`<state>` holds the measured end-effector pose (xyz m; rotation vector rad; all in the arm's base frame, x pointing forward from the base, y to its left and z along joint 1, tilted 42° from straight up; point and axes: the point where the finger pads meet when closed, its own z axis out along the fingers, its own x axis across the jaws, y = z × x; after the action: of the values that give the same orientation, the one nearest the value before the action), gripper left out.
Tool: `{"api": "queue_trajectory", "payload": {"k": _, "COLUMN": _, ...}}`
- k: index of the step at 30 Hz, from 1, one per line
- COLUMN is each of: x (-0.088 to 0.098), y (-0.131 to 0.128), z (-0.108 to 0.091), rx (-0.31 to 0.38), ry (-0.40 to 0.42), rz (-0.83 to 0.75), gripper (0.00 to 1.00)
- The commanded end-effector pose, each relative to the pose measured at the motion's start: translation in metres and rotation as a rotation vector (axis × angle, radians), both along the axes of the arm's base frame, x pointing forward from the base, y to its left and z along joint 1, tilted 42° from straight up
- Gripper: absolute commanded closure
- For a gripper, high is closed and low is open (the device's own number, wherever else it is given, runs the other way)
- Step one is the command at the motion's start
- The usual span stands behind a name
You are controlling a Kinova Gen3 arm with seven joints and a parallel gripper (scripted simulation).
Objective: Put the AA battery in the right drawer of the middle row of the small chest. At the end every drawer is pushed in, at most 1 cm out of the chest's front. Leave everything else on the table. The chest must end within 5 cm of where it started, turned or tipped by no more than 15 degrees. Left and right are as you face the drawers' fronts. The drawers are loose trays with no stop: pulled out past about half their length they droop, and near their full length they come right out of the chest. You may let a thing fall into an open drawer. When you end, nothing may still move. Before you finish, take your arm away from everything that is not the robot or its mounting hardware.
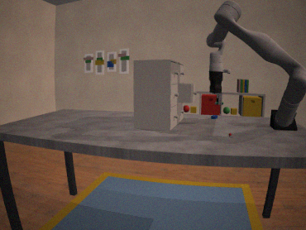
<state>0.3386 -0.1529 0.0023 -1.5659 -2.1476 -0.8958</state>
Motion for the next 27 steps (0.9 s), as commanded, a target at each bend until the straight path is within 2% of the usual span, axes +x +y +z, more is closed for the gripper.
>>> {"api": "queue_trajectory", "payload": {"k": 1, "x": 0.008, "y": 0.004, "z": 0.002, "rx": 0.002, "ry": 0.043, "rz": -0.033, "gripper": 0.69}}
{"api": "queue_trajectory", "payload": {"k": 4, "x": 0.01, "y": 0.006, "z": 0.003, "rx": 0.005, "ry": 0.065, "rz": -0.058, "gripper": 0.69}}
{"api": "queue_trajectory", "payload": {"k": 16, "x": 0.036, "y": 0.019, "z": 0.017, "rx": 0.033, "ry": 0.276, "rz": -0.297, "gripper": 0.69}}
{"api": "queue_trajectory", "payload": {"k": 27, "x": 0.044, "y": 0.024, "z": 0.022, "rx": 0.042, "ry": 0.337, "rz": -0.365, "gripper": 0.69}}
